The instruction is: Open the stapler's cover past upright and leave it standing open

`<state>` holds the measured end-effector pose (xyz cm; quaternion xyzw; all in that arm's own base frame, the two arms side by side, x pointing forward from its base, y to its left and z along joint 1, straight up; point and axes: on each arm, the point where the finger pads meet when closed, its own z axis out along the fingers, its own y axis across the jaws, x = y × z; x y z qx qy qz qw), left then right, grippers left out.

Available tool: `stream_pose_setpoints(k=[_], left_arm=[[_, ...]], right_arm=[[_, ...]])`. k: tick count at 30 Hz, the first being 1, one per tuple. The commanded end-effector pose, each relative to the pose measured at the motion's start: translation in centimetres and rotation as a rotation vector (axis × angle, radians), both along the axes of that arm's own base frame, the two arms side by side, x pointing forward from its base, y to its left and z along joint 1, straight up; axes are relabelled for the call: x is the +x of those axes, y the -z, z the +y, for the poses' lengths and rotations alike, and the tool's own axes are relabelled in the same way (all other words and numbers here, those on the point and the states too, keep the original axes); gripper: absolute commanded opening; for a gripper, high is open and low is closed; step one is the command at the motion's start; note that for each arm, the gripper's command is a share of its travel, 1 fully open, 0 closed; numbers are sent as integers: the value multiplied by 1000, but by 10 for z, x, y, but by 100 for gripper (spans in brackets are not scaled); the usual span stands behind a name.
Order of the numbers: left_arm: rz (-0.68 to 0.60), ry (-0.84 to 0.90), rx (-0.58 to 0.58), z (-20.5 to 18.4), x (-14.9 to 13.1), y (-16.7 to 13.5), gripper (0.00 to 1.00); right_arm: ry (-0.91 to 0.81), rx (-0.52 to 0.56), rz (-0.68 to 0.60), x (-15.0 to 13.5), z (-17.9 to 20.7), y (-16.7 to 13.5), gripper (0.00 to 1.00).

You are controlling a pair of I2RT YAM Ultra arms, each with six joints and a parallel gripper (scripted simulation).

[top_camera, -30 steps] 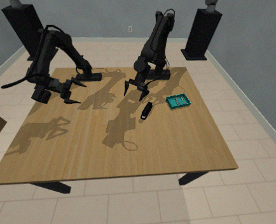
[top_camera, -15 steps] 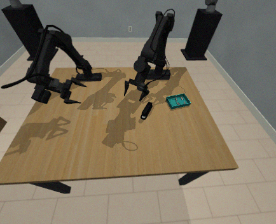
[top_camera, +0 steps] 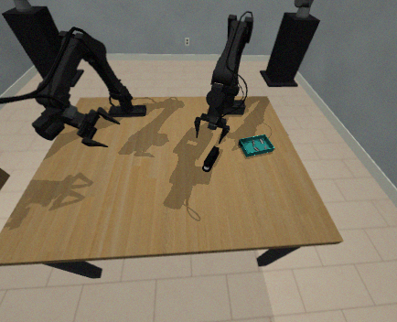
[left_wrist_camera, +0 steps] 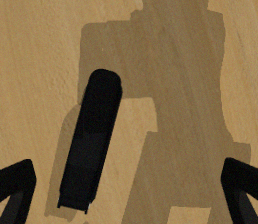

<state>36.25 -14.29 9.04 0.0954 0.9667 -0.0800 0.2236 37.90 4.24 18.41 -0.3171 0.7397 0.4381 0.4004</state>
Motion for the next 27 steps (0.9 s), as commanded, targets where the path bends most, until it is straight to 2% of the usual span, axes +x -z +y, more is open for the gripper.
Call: stream_pose_setpoints(k=[1, 2, 8, 14, 16, 18, 21, 27], left_arm=[[3, 80, 107, 19, -13, -2, 100], [3, 86, 120, 23, -15, -2, 100], [5, 89, 146, 35, -18, -1, 100], [6, 80, 143, 36, -19, -1, 100], [6, 79, 143, 36, -19, -1, 100], [6, 79, 143, 36, -19, -1, 100], [6, 79, 143, 36, -19, -1, 100], [6, 78, 143, 36, -19, -1, 100]], right_arm=[[131, -8, -21, 9, -7, -4, 100], [153, -18, -53, 11, -6, -17, 100], [276, -56, -84, 24, -18, -40, 100], [399, -65, -187, 32, -24, -89, 100], [443, -72, -234, 31, -26, -107, 100], [443, -72, -234, 31, -26, -107, 100], [538, -86, -314, 17, -26, -139, 100], [766, -114, -309, 3, -36, -136, 100]])
